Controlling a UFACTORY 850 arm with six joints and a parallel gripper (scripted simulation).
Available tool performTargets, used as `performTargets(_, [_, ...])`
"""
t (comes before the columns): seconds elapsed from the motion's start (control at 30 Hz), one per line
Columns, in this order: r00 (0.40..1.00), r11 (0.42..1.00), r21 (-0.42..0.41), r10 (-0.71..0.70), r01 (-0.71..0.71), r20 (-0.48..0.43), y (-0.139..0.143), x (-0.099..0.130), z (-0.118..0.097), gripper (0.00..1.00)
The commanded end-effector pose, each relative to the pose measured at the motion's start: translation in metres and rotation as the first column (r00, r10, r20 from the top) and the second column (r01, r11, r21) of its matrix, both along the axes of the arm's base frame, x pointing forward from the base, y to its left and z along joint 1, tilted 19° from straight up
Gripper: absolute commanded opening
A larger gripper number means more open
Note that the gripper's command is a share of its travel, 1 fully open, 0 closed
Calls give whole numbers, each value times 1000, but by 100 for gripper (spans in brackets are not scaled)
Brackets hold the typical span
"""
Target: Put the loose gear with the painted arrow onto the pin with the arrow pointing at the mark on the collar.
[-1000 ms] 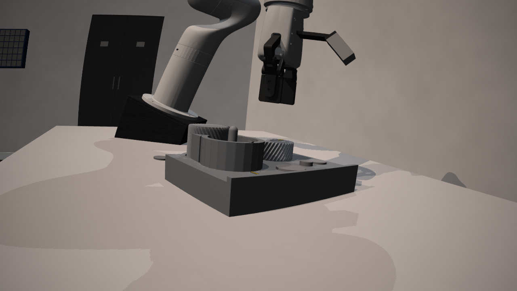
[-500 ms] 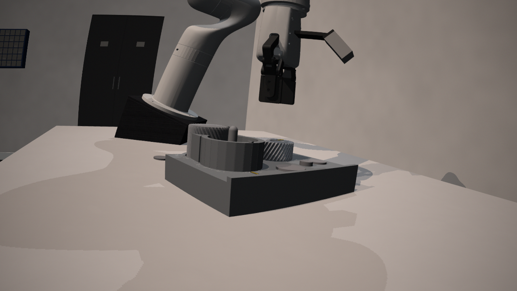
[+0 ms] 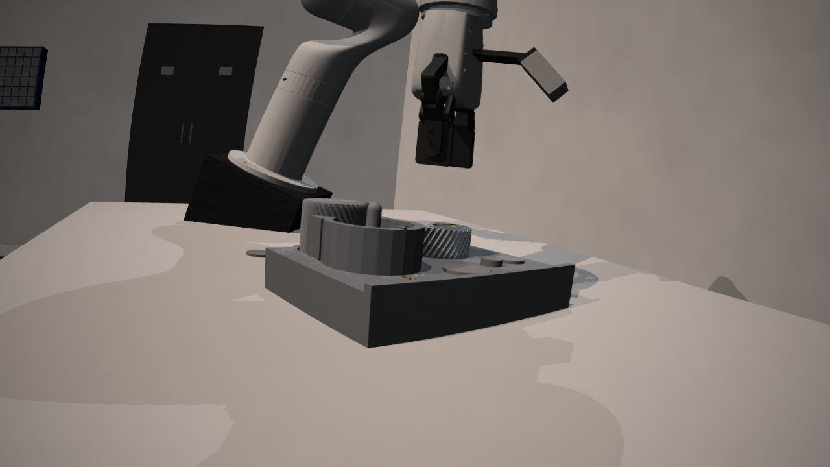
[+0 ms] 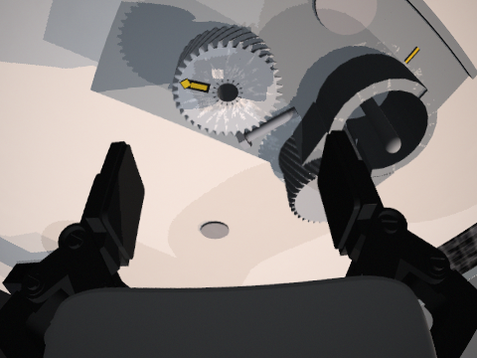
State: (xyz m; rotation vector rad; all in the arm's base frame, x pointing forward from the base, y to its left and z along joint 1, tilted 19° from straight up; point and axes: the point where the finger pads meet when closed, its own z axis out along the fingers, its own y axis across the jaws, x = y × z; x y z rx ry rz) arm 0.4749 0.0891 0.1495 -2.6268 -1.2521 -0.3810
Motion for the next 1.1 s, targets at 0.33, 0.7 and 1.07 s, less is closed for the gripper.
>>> performTargets(0.33, [1000,1000,1,0,0,3,1,1,-4,93])
performTargets(0.7, [1000,1000,1,0,0,3,4,2,-14,93])
performTargets(1.07, [1000,1000,1,0,0,3,8,4,-27,93])
